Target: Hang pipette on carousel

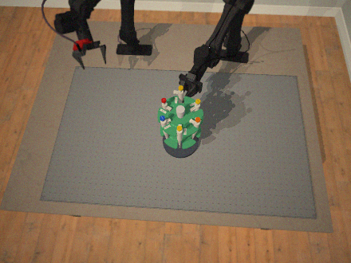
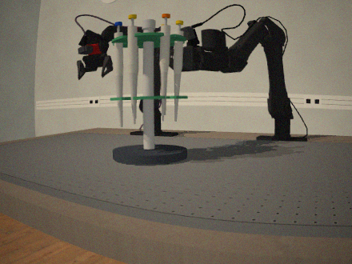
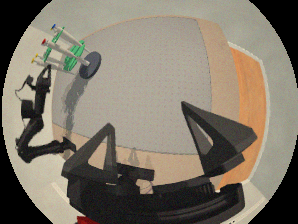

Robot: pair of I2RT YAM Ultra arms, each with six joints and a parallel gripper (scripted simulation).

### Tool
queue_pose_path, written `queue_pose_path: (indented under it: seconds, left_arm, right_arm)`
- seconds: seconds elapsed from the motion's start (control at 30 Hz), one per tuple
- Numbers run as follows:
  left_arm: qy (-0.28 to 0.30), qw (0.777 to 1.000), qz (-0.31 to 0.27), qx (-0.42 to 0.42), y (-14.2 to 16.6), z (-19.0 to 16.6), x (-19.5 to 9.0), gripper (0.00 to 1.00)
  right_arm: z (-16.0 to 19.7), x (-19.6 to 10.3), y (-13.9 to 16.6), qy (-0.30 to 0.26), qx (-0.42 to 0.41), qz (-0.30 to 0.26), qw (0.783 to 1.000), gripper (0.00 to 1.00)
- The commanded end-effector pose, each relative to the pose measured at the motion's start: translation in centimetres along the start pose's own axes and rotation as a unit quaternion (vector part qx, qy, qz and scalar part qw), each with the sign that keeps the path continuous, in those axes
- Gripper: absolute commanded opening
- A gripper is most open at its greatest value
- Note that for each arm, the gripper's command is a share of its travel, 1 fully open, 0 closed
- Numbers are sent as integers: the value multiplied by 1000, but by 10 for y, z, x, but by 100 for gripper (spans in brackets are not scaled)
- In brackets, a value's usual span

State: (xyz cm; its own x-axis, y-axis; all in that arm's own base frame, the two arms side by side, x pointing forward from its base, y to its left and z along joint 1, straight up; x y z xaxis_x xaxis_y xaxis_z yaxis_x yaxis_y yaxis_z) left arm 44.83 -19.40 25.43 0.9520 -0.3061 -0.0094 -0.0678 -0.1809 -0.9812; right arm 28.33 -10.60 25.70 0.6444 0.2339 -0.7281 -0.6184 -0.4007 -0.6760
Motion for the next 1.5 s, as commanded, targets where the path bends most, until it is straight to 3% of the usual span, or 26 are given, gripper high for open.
queue_pose_path:
  seconds: [0.0, 1.47]
  left_arm:
    - [13, 998, -54, -10, -41, -6, -1, 12]
    - [11, 998, -54, -10, -47, -2, 0, 12]
  right_arm:
    - [-4, -6, -8, 9, -13, -17, 1000, 100]
    - [-4, -6, -8, 9, -13, -17, 1000, 100]
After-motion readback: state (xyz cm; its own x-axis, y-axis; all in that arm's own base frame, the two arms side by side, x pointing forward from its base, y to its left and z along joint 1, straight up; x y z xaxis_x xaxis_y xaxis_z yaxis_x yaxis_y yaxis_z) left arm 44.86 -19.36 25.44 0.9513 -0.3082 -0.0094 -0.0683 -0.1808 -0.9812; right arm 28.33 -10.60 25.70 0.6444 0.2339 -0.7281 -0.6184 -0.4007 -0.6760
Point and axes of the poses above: on each arm, the point where the finger pads meet when closed, its own x axis out along the fingers, its own z axis across the jaws, y = z × x, the point moved 2 cm from there along -x, back along the fingers, and after that the axes turned 11 degrees about -x, right-handed, at the moved point
